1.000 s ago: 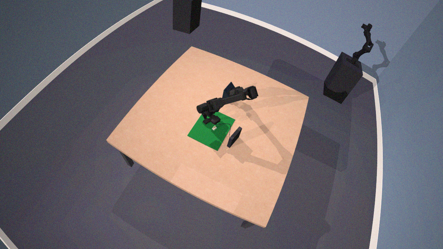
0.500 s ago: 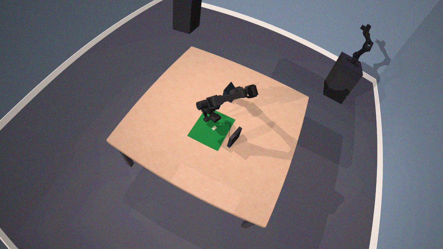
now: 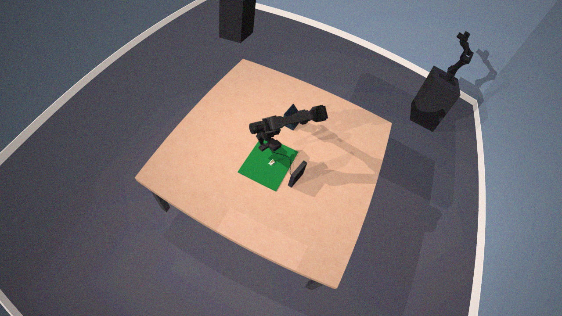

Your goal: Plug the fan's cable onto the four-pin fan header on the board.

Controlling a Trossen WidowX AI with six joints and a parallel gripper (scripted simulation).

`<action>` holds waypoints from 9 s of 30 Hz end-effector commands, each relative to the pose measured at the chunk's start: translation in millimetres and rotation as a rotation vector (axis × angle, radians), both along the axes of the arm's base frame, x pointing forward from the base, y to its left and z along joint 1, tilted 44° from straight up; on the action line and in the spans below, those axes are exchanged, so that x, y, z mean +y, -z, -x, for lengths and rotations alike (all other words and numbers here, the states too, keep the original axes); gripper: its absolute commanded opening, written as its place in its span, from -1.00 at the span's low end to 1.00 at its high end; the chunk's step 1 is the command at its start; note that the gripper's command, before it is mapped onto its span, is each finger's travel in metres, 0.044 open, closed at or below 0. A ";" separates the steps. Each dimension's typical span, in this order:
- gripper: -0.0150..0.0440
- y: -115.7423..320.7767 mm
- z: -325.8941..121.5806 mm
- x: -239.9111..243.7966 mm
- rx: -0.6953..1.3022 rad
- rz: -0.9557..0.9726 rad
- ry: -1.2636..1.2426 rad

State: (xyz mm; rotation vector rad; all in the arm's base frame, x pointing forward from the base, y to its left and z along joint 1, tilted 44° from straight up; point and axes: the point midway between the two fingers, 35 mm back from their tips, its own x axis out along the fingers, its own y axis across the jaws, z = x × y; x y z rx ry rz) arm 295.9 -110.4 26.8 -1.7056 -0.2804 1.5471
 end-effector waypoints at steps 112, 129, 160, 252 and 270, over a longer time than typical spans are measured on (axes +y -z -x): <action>-0.49 30.2 26.1 27.3 -0.960 0.494 -2.170; -0.49 34.0 25.5 31.4 -0.689 0.690 -2.268; -0.49 16.4 21.2 39.7 -0.311 1.233 -2.200; -0.49 25.4 17.6 64.0 -0.218 1.540 -2.035; -0.49 32.8 16.7 71.1 -0.227 1.534 -2.039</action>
